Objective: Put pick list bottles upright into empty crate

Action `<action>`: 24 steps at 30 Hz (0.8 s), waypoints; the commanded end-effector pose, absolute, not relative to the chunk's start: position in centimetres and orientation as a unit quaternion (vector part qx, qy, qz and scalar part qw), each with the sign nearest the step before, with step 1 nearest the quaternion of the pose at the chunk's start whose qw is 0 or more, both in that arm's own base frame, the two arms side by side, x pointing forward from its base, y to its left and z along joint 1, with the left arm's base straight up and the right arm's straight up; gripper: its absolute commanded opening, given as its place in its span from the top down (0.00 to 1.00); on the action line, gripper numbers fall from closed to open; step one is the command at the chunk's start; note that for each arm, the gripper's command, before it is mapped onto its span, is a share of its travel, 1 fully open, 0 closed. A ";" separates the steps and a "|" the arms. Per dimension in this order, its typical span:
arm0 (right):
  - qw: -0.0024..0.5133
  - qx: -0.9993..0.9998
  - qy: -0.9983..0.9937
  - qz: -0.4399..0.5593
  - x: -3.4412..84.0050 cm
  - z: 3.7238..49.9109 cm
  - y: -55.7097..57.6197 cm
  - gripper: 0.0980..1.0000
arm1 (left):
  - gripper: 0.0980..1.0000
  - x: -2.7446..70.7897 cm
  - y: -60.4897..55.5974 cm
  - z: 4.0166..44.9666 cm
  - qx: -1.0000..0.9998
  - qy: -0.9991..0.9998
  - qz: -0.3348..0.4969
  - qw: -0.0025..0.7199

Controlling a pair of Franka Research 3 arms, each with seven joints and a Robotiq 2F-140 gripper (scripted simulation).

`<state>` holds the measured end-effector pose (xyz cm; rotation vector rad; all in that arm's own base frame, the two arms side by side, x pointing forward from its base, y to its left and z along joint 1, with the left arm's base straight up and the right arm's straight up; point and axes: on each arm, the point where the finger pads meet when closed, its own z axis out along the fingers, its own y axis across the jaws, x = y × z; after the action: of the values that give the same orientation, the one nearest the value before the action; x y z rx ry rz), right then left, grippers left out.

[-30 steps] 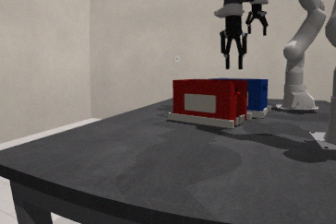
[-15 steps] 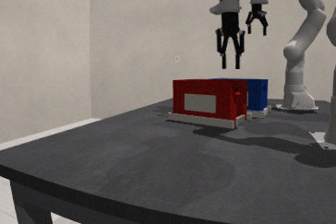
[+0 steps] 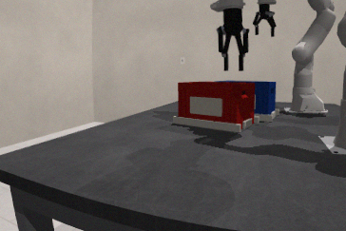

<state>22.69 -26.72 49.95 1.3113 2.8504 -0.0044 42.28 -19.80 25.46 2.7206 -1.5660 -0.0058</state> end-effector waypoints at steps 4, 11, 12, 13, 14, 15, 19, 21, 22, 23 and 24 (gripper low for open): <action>0.000 0.420 0.908 0.000 22.6 49.9 -26.6 0.00 | 0.62 42.8 -16.7 25.5 0.854 -0.520 0.000 0.000; 0.000 0.420 0.908 0.000 22.6 49.9 -26.6 0.00 | 0.62 42.8 -16.6 25.5 0.854 -0.520 0.000 0.000; 0.000 0.420 0.908 0.000 22.6 49.9 -26.6 0.00 | 0.62 42.8 -16.6 25.5 0.854 -0.520 0.000 0.000; 0.000 0.420 0.908 0.000 22.6 49.9 -26.6 0.00 | 0.62 42.8 -16.6 25.5 0.854 -0.520 0.000 0.000; 0.000 0.420 0.908 0.000 22.6 49.9 -26.6 0.00 | 0.62 42.8 -16.6 25.5 0.854 -0.520 0.000 0.000; 0.000 0.420 0.908 0.000 22.6 49.9 -26.6 0.00 | 0.62 42.8 -16.6 25.5 0.854 -0.520 0.000 0.000; 0.000 0.420 0.908 0.000 22.6 49.9 -26.6 0.00 | 0.62 42.8 -16.6 25.2 0.854 -0.520 0.000 0.000; 0.000 0.420 0.908 0.000 22.6 49.9 -26.6 0.00 | 0.62 42.8 -16.6 25.0 0.854 -0.520 0.000 0.000; 0.000 0.420 0.908 0.000 22.6 49.9 -26.6 0.00 | 0.62 42.8 -16.6 24.8 0.854 -0.520 0.000 0.000; 0.000 0.420 0.908 0.000 22.6 49.9 -26.6 0.00 | 0.62 42.8 -16.6 24.7 0.854 -0.520 0.000 0.000; 0.000 0.420 0.908 0.000 22.6 49.9 -26.6 0.00 | 0.62 42.8 -16.6 24.6 0.854 -0.520 0.000 0.000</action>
<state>22.69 -26.72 49.95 1.3113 2.8504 -0.0044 42.63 -16.62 24.95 2.6908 -1.6157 -0.0053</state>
